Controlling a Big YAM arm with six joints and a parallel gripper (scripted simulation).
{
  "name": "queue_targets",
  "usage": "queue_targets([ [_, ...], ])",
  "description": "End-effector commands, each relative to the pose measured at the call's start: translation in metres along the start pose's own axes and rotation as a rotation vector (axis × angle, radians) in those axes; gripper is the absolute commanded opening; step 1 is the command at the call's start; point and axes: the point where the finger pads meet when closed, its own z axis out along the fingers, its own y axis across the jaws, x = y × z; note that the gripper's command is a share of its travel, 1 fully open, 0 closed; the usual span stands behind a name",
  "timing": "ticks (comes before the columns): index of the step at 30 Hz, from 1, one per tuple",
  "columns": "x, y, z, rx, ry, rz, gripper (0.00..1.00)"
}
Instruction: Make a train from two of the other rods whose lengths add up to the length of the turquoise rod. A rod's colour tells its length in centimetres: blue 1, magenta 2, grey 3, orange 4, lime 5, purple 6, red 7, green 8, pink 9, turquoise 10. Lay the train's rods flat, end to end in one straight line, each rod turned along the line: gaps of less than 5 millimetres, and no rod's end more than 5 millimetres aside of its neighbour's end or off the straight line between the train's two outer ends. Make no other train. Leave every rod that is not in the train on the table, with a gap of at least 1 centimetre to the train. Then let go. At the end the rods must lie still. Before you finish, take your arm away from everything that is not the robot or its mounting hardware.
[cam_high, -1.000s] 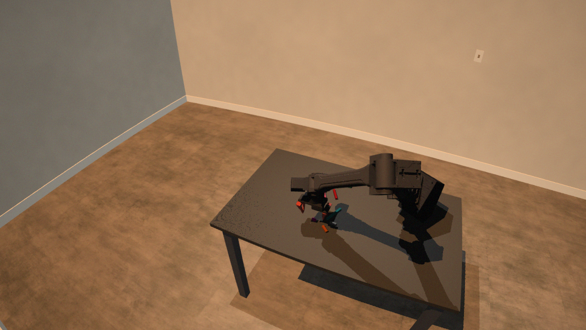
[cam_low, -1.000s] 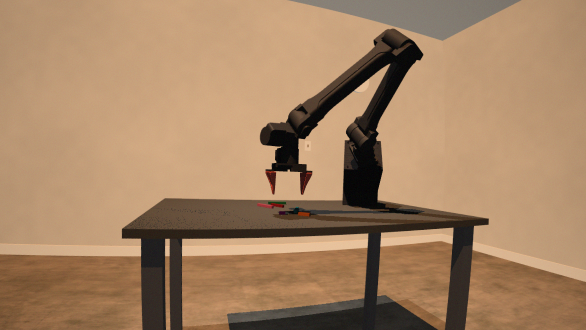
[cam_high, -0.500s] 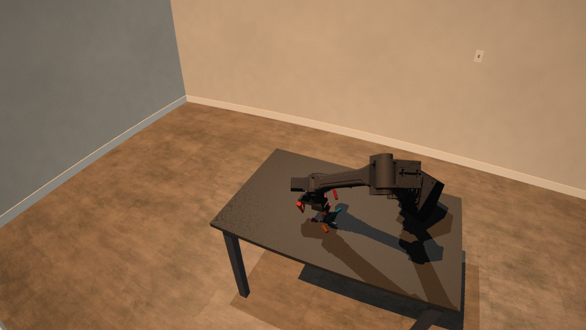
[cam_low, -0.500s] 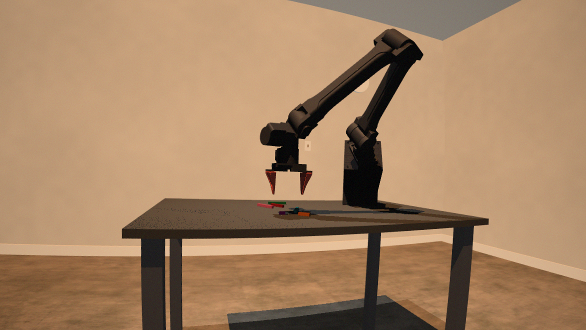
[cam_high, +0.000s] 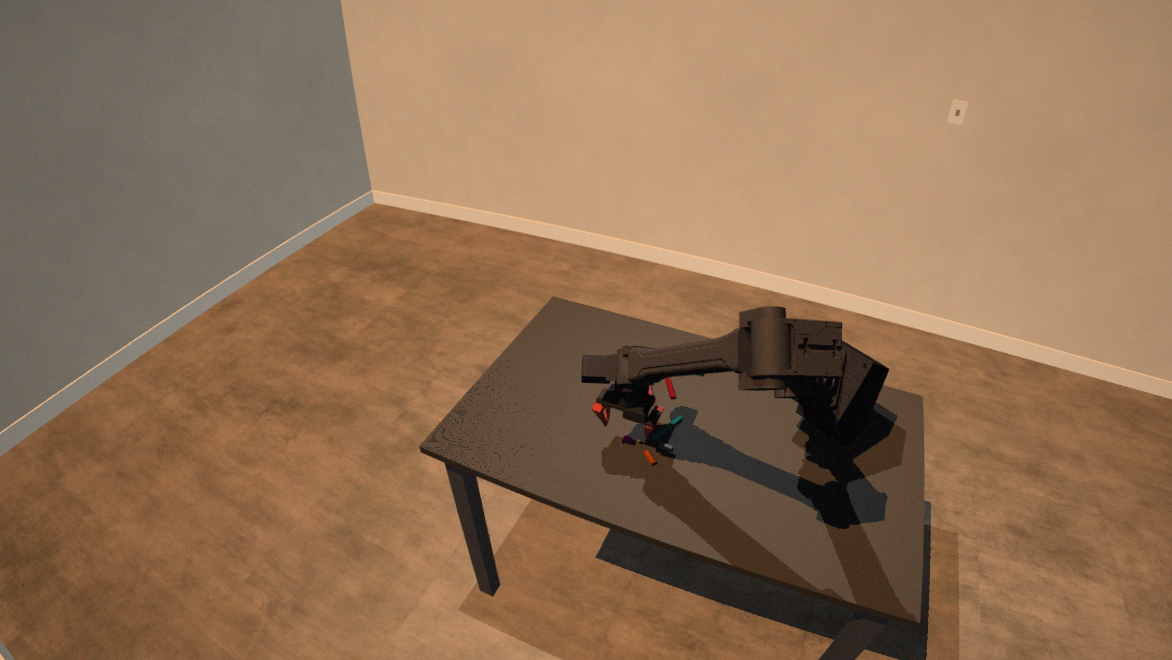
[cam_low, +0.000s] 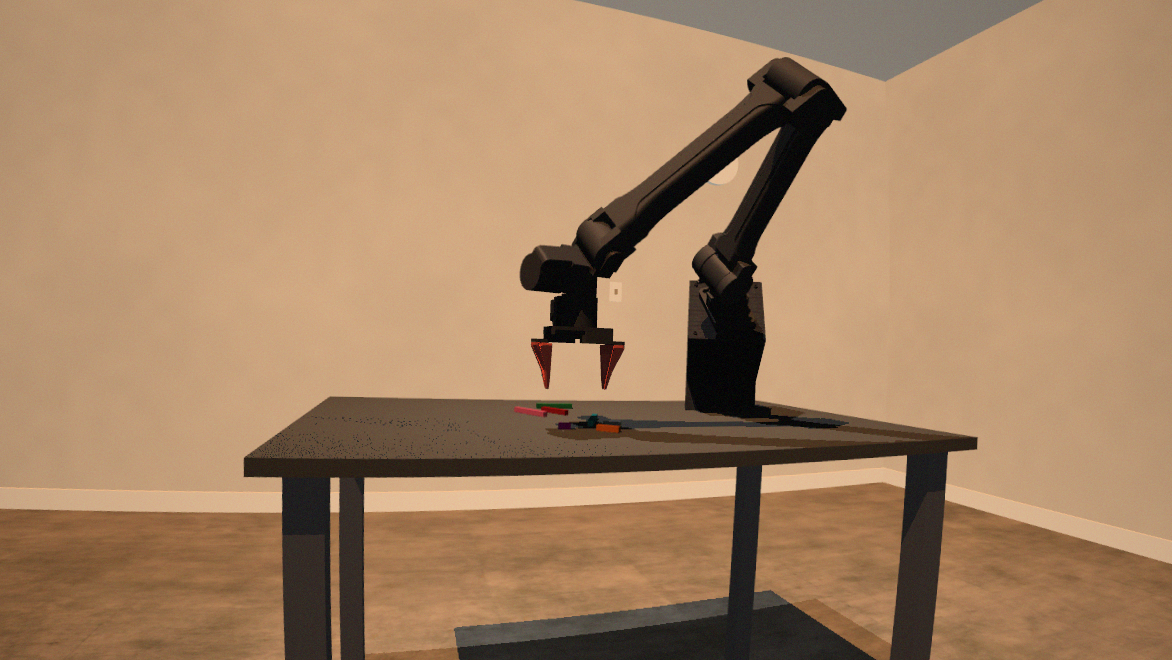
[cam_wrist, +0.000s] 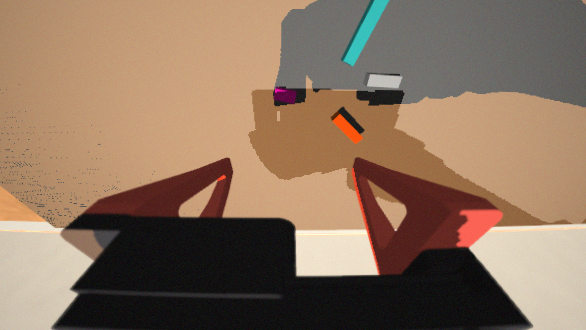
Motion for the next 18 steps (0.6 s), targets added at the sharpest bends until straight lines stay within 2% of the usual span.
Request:
queue_targets([
  [1,0.008,0.013,-0.011,-0.038,0.003,-0.007,1.0],
  [12,0.008,0.012,-0.011,-0.037,0.003,-0.015,1.0],
  [16,0.009,-0.005,-0.004,-0.02,0.006,-0.178,1.0],
  [18,0.007,-0.007,-0.005,-0.01,0.004,-0.163,1.0],
])
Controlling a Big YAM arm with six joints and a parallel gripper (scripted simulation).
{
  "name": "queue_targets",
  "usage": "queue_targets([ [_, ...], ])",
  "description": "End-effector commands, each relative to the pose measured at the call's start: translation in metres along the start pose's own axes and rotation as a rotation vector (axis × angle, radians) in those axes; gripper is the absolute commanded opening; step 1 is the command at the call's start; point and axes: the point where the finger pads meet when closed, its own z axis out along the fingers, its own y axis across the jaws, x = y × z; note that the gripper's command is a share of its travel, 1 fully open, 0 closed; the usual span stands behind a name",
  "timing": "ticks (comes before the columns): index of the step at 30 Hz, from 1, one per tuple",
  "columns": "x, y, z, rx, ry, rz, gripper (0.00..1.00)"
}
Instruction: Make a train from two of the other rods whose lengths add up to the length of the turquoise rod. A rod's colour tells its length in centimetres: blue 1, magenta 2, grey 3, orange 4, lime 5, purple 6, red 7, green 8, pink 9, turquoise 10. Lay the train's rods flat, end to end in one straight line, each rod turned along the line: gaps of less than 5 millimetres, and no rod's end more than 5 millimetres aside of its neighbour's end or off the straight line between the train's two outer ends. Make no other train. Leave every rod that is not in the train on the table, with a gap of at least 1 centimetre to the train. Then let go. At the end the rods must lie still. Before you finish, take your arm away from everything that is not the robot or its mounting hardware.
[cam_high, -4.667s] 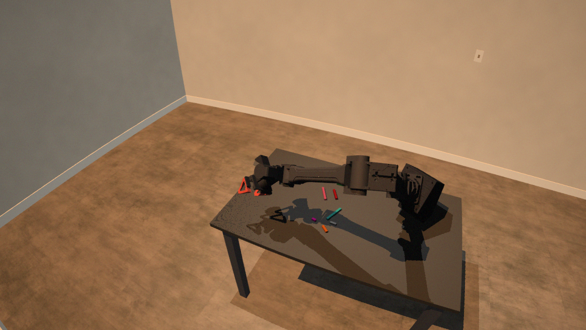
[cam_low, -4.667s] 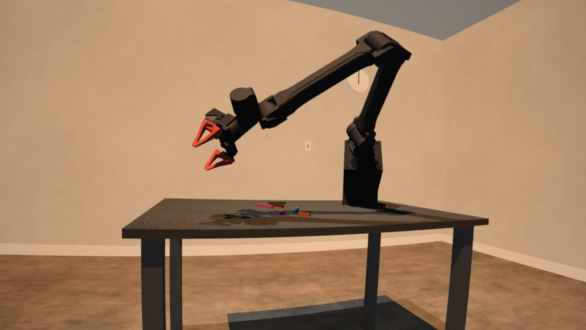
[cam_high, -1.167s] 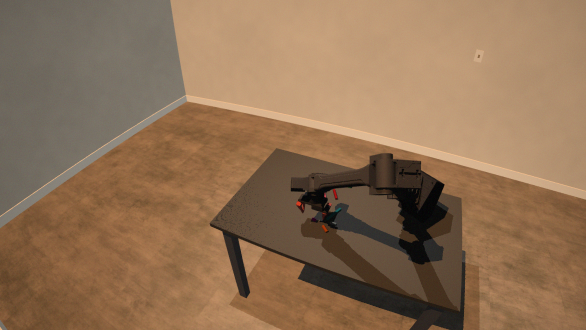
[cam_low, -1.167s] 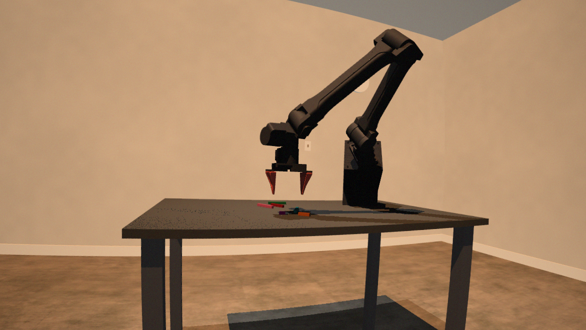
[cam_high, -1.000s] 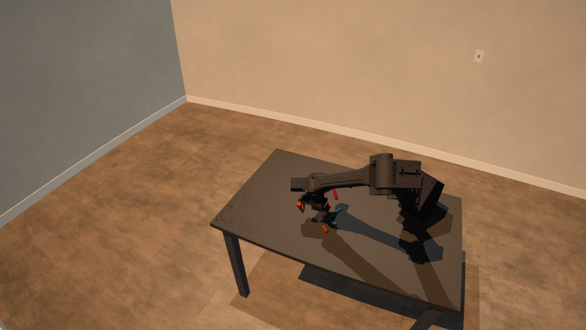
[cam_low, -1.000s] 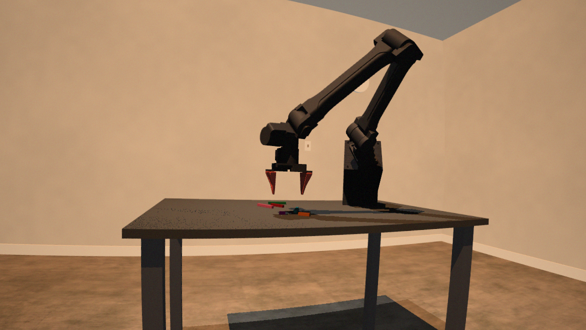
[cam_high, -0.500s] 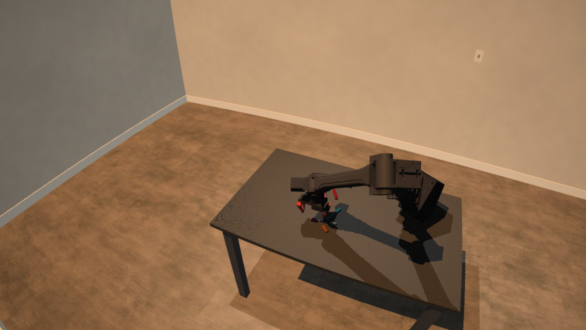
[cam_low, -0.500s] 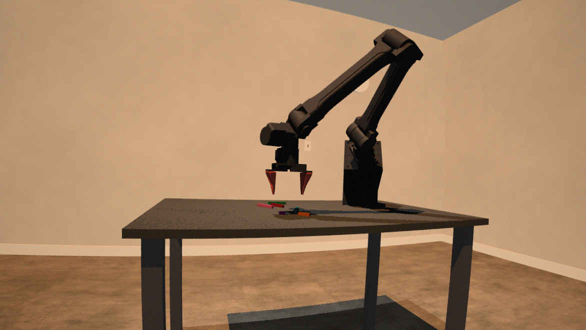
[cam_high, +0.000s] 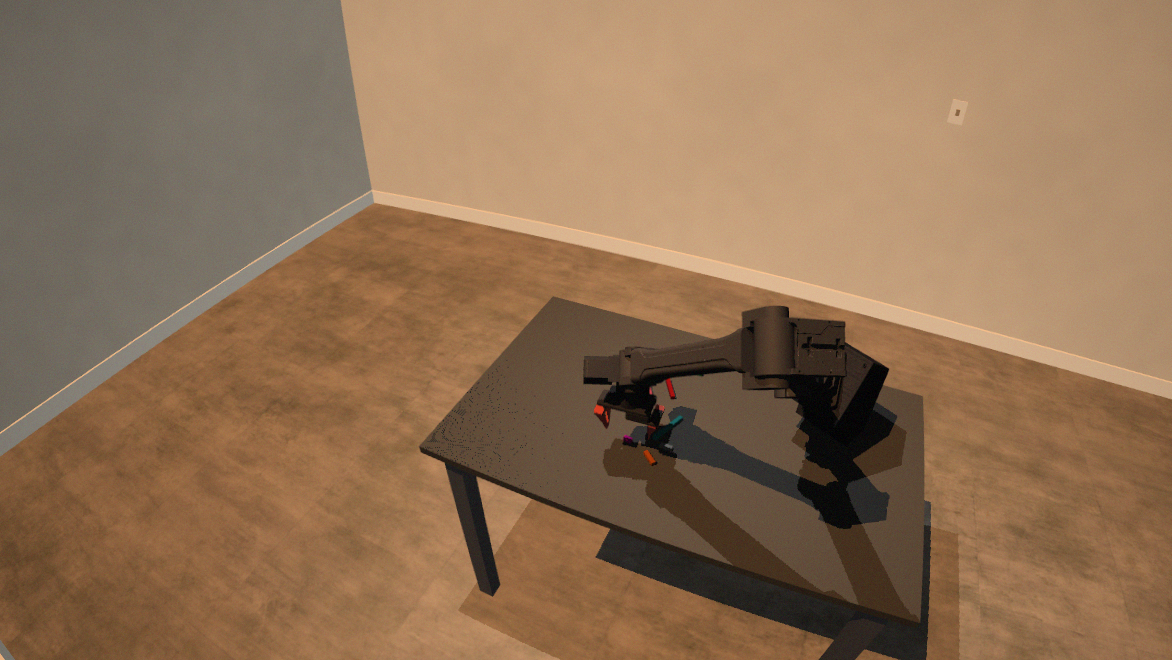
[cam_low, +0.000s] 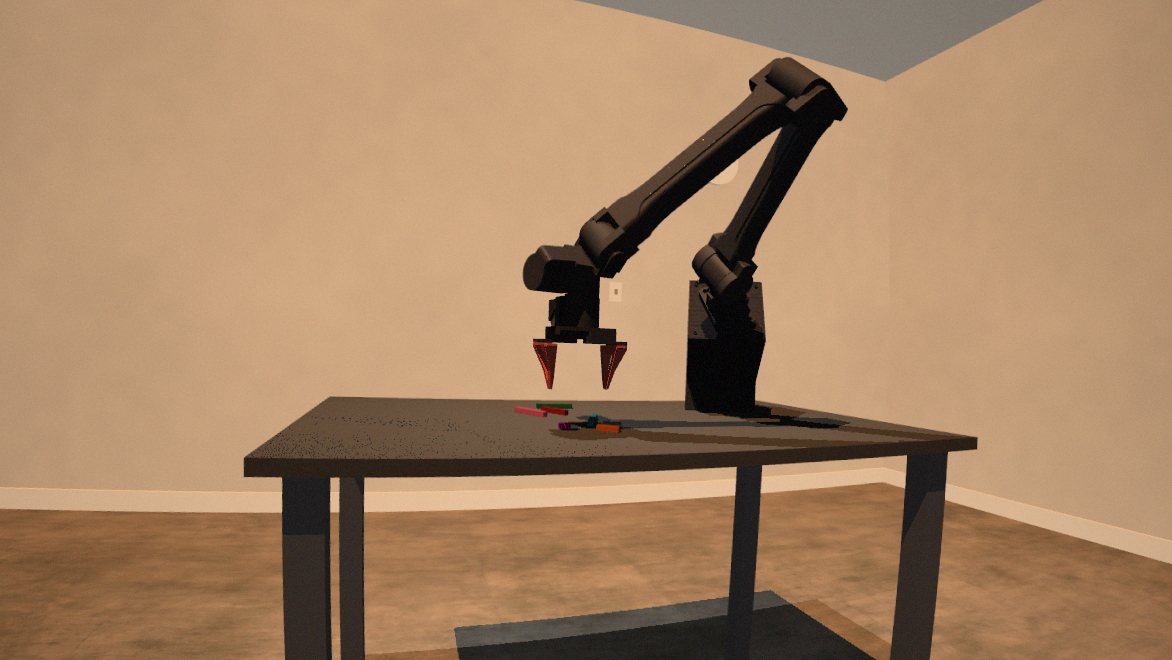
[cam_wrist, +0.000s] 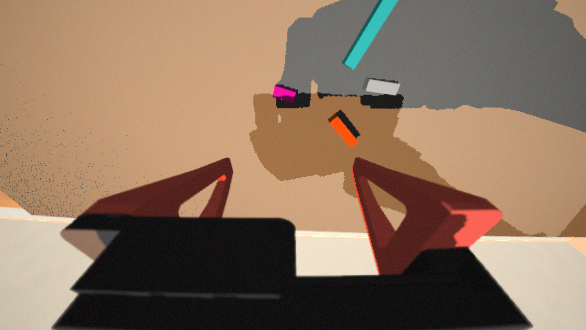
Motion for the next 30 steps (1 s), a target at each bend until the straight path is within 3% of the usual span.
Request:
queue_targets([
  [1,0.008,-0.005,-0.004,-0.016,0.006,-0.176,1.0],
  [3,0.008,-0.005,-0.004,-0.016,0.006,-0.176,1.0],
  [4,0.008,-0.01,-0.004,-0.012,0.004,-0.255,1.0],
  [9,0.005,-0.004,-0.006,-0.016,-0.002,-0.243,1.0],
  [10,0.009,-0.013,-0.004,-0.018,0.005,-0.354,1.0],
  [15,0.005,-0.011,-0.007,-0.015,-0.003,-0.333,1.0],
  [16,0.009,-0.018,-0.004,-0.018,0.004,-0.444,1.0],
  [20,0.008,-0.021,-0.004,-0.005,0.004,-0.429,1.0],
  [21,0.009,-0.022,-0.004,-0.018,0.003,-0.529,1.0],
  [26,0.007,-0.02,-0.006,-0.016,-0.001,-0.515,1.0],
  [27,0.01,-0.026,-0.003,-0.019,0.004,-0.605,1.0],
  [29,0.008,-0.029,-0.004,-0.008,0.003,-0.591,1.0],
  [30,0.01,-0.03,-0.003,-0.017,0.003,-0.662,1.0],
])
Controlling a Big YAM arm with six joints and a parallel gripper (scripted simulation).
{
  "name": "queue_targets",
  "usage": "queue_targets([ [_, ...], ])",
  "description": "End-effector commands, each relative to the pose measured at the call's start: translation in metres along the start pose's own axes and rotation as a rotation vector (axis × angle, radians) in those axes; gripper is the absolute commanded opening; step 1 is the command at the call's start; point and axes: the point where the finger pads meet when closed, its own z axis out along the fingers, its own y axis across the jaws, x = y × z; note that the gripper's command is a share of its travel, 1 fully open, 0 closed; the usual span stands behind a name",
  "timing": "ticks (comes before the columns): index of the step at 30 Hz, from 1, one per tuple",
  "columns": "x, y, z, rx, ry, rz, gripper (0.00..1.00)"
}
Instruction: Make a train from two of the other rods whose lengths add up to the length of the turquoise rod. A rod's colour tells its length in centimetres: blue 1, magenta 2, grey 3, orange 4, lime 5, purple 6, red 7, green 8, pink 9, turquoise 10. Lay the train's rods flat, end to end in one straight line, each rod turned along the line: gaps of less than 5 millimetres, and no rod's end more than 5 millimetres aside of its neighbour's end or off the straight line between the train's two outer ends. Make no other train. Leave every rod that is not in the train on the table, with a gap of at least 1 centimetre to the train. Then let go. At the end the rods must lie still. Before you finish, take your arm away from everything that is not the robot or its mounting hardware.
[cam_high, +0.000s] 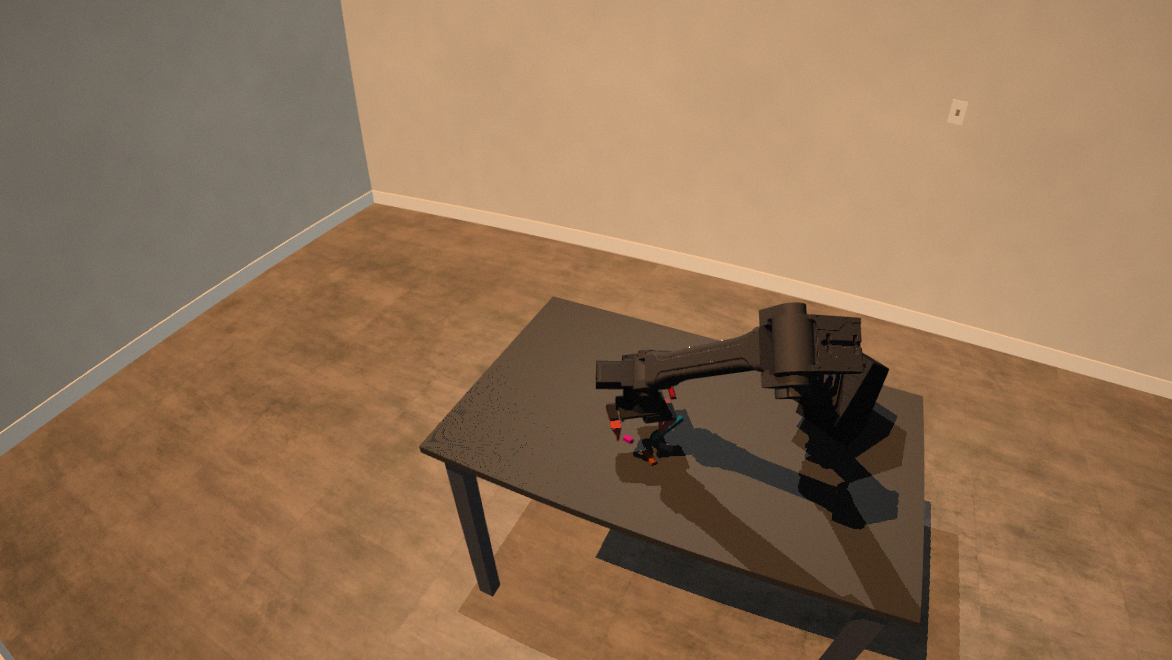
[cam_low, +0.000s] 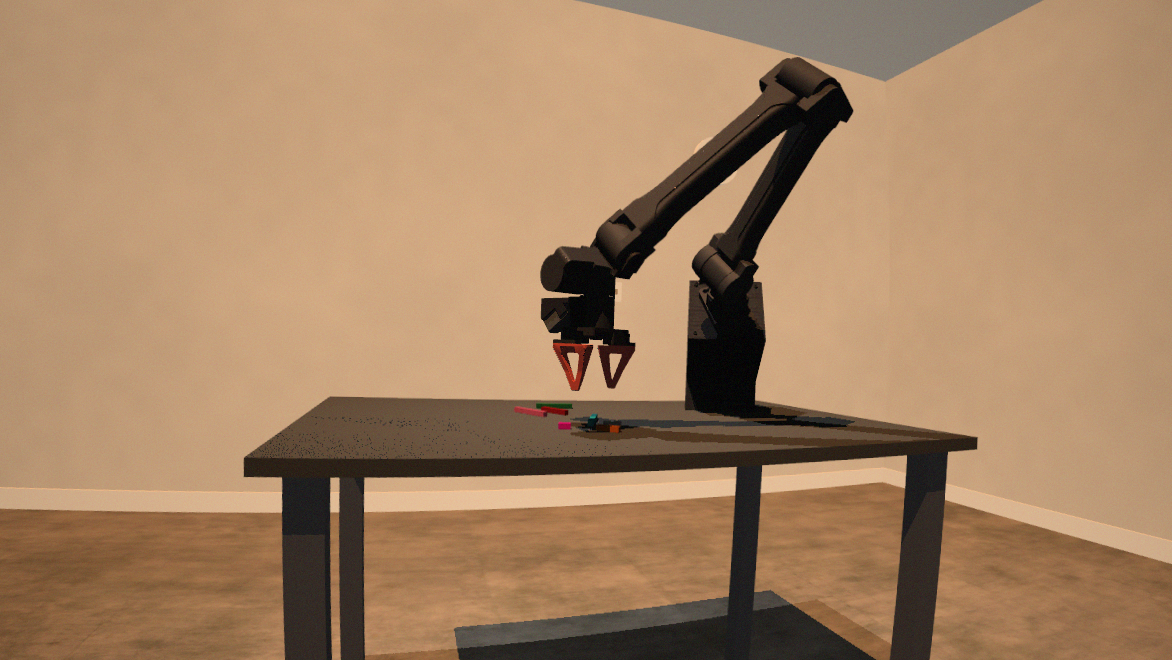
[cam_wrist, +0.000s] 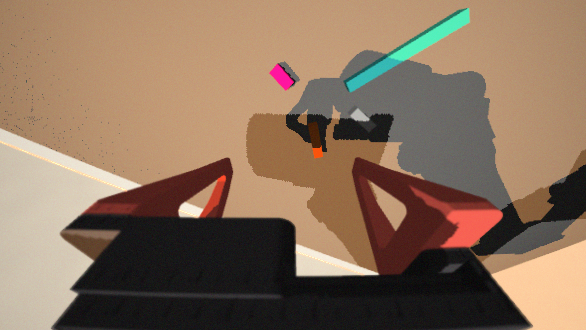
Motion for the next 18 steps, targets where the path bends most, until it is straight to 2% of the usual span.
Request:
queue_targets([
  [1,0.006,-0.0001,-0.0044,-0.014,-0.002,-0.131,1.0],
  [5,0.0095,-0.0023,-0.0032,-0.016,0.0,-0.206,1.0],
  [18,0.0037,-0.0027,-0.0066,-0.017,-0.013,-0.204,1.0],
])
